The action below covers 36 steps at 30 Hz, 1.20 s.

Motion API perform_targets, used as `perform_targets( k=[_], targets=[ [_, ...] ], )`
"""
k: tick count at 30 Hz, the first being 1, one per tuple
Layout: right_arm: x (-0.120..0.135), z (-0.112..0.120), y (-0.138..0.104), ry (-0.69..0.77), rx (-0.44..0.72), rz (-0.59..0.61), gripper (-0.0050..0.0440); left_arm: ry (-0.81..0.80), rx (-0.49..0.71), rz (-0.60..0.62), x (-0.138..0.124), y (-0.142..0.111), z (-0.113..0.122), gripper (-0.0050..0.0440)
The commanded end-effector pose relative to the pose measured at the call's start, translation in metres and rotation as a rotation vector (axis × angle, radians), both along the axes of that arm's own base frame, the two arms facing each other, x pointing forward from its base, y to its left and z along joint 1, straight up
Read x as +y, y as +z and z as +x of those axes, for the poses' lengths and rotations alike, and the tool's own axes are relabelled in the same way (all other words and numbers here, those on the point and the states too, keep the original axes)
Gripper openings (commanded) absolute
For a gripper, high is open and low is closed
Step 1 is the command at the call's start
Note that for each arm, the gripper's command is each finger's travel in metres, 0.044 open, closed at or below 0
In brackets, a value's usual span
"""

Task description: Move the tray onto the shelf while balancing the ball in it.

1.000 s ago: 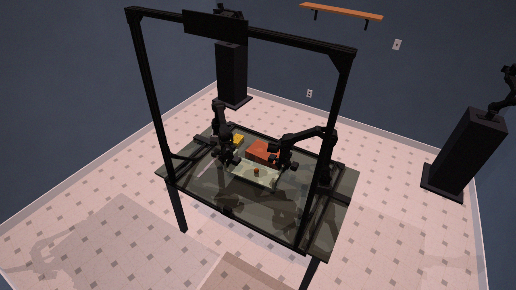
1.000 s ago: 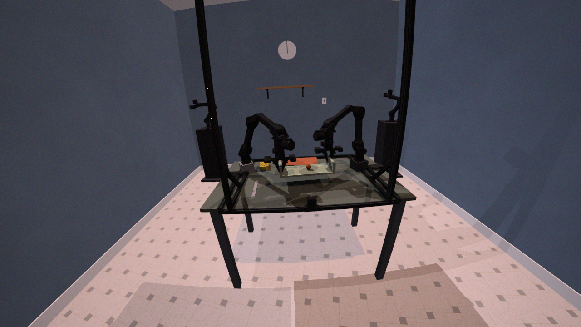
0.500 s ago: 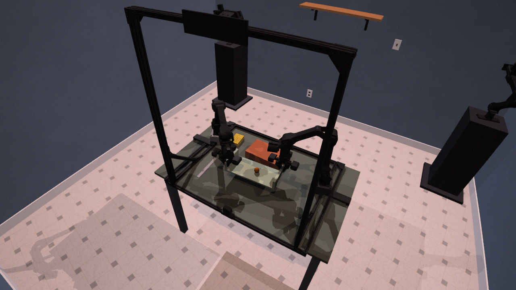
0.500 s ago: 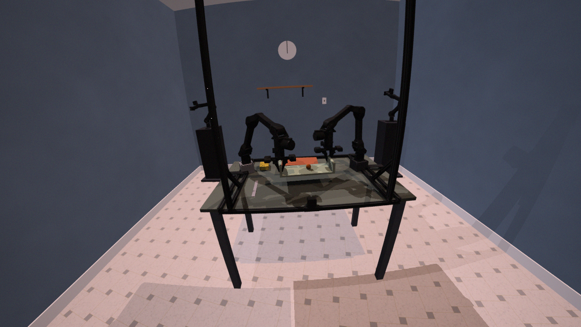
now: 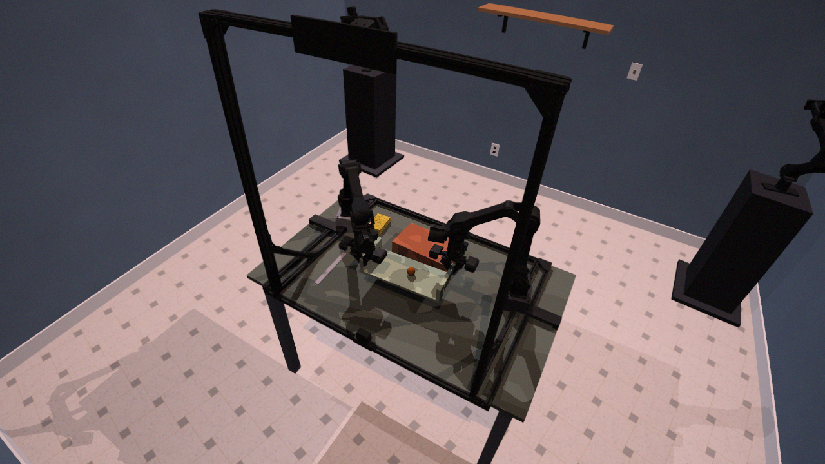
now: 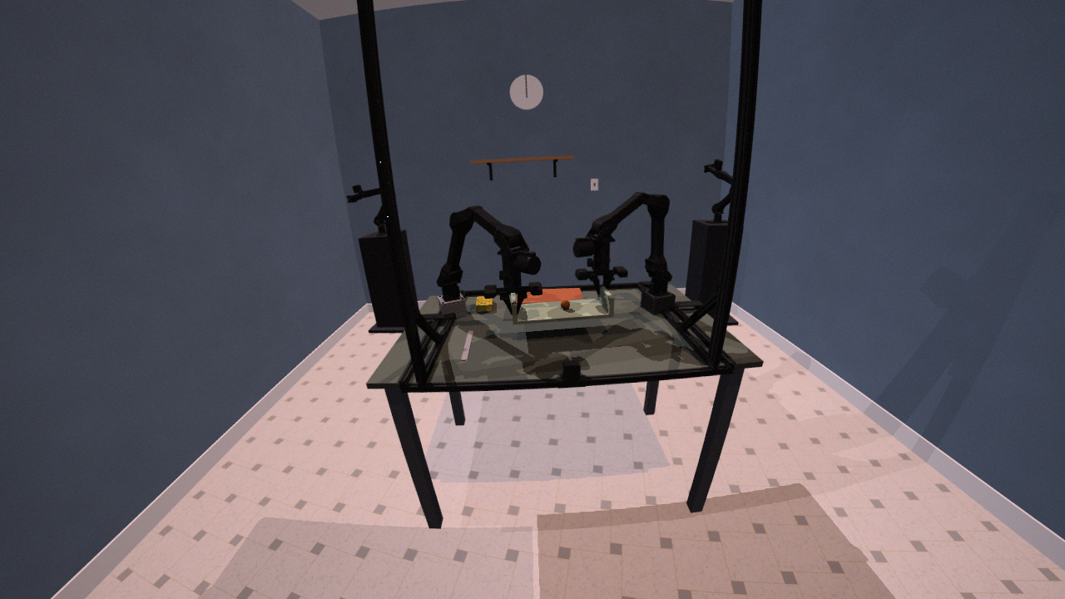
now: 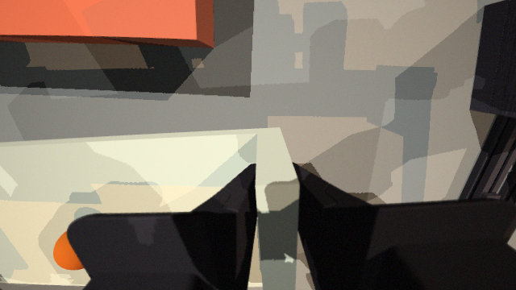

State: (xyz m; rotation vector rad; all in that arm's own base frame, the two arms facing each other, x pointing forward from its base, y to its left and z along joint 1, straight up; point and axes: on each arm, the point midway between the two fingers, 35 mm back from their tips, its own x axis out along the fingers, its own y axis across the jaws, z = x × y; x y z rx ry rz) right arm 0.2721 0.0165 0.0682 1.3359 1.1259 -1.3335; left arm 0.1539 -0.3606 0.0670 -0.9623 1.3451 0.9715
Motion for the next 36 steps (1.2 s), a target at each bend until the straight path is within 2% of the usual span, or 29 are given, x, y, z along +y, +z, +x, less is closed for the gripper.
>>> perform_targets(
  k=[1, 11, 16, 28, 33, 36],
  targets=[
    [-0.002, -0.001, 0.003, 0.000, -0.002, -0.010, 0.0020, 0.000, -0.002, 0.002, 0.002, 0.003, 0.001, 0.0020],
    [-0.005, -0.001, 0.001, 0.000, -0.007, 0.028, 0.0020, 0.000, 0.008, -0.034, 0.005, 0.005, 0.001, 0.0020],
    [-0.006, -0.001, 0.004, 0.000, 0.000, -0.022, 0.0020, 0.000, -0.007, 0.014, 0.006, 0.002, 0.002, 0.0020],
    [-0.011, -0.002, 0.001, 0.000, -0.006, 0.027, 0.0020, 0.000, 0.007, -0.033, 0.010, 0.005, 0.003, 0.0020],
    [-0.012, -0.002, 0.004, 0.000, 0.001, -0.023, 0.0020, 0.000, -0.007, 0.015, 0.012, 0.002, 0.003, 0.0020],
    [-0.014, -0.002, 0.003, 0.000, -0.004, 0.002, 0.0020, 0.000, 0.001, -0.009, 0.014, 0.004, 0.004, 0.0020]
  ],
)
